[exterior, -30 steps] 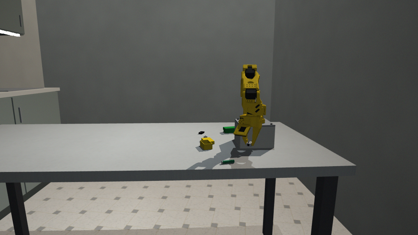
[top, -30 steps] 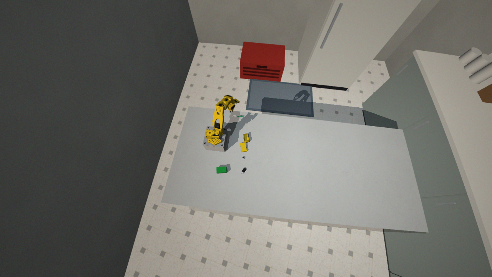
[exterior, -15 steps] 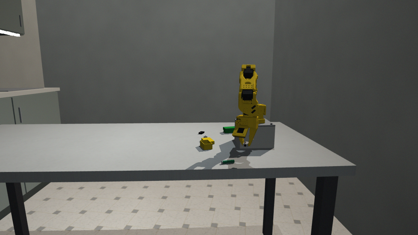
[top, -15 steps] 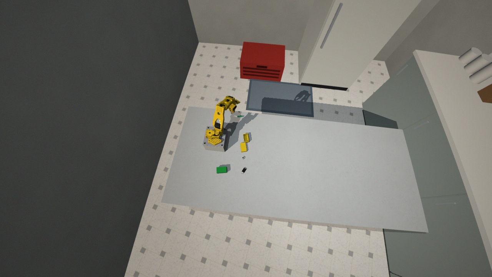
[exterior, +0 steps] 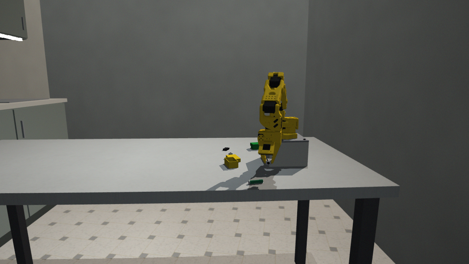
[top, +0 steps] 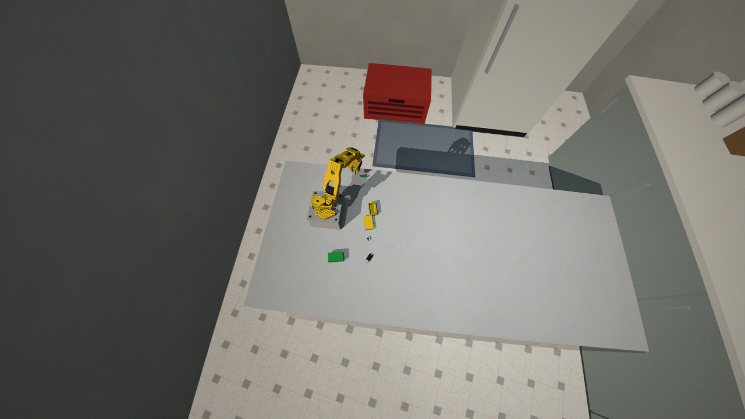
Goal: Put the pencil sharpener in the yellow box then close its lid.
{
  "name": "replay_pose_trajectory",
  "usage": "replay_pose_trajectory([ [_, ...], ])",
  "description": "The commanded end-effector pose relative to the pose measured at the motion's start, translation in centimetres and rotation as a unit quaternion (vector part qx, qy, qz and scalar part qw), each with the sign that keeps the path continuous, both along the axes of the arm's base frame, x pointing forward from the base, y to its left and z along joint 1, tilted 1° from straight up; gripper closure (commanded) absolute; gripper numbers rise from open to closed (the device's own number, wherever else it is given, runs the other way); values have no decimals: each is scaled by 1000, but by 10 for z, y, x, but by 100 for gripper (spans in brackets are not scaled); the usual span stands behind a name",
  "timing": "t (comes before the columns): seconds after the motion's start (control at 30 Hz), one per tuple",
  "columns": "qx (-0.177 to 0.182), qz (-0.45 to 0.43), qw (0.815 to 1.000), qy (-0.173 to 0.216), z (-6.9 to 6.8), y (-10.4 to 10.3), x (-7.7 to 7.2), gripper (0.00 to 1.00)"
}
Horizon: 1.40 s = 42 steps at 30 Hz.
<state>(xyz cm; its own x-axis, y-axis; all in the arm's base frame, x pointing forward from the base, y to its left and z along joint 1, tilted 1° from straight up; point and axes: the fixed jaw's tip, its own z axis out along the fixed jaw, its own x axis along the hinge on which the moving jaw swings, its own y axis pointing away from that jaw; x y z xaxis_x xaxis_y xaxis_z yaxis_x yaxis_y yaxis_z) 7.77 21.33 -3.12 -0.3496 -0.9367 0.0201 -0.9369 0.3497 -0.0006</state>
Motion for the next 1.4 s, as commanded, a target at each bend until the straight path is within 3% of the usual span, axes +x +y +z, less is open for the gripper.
replay_pose_trajectory([
  [0.0, 12, 30, 999, -4, 4, -2, 7, 94],
  [0.63, 12, 233, 972, -3, 4, -32, 39, 94],
  [0.87, 12, 333, 943, -3, 4, -49, 54, 94],
  [1.1, 11, 432, 902, -2, 4, -68, 67, 94],
  [1.17, 11, 432, 902, -2, 4, -68, 67, 94],
  [1.37, 10, 514, 858, -2, 4, -85, 77, 94],
])
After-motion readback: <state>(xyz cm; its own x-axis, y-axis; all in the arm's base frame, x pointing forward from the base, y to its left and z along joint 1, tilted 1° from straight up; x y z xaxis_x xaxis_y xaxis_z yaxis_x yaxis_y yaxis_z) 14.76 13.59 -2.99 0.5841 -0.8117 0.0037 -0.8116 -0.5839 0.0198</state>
